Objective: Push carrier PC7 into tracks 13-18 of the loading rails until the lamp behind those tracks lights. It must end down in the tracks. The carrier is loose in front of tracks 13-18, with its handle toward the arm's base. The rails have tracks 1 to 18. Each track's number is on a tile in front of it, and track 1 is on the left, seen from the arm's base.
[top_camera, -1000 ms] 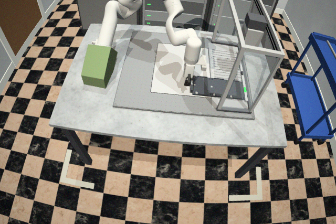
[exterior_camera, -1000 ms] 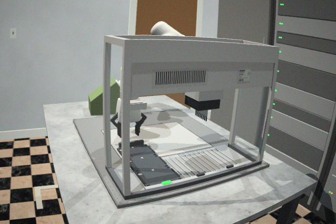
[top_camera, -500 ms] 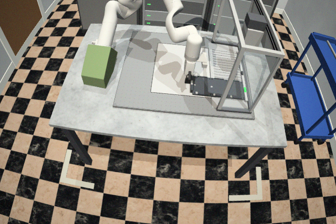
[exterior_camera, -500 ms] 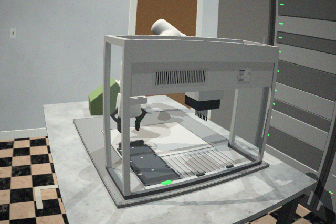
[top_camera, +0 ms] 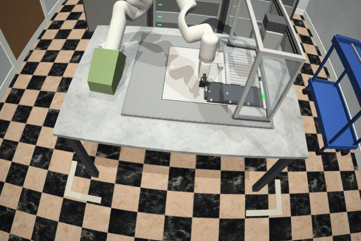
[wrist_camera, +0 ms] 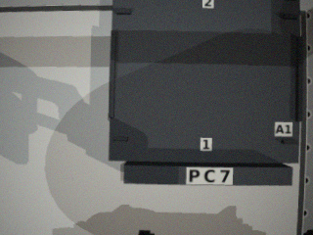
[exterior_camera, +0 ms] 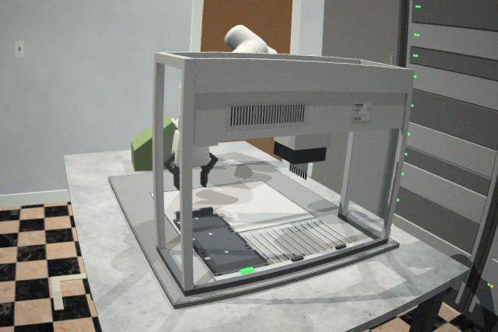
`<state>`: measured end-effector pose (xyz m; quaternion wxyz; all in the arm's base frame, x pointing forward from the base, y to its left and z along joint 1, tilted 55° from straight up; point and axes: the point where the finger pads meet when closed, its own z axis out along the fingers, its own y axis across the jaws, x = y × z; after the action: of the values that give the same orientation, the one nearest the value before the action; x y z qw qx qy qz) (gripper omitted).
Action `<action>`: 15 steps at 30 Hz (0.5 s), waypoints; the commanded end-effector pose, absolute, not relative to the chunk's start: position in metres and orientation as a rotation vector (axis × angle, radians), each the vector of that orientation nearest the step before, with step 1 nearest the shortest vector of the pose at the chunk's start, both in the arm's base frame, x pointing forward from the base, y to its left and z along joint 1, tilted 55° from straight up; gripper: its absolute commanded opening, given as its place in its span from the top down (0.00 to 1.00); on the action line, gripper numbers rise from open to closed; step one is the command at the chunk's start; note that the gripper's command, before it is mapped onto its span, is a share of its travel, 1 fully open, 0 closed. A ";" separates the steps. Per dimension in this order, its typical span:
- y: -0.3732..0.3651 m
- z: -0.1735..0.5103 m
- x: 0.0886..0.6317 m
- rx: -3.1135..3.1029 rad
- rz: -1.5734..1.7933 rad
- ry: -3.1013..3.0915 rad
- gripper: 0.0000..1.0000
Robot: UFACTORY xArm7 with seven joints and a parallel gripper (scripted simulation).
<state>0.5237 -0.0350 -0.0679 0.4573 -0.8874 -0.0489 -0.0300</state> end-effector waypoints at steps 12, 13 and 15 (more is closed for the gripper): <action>-0.056 -0.054 0.524 -2.191 -0.079 -0.118 0.18; -0.057 -0.053 0.524 -2.191 -0.079 -0.118 0.18; -0.060 -0.051 0.524 -2.191 -0.079 -0.118 0.18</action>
<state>0.5234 -0.0524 -0.0553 0.4576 -0.8873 -0.0490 -0.0298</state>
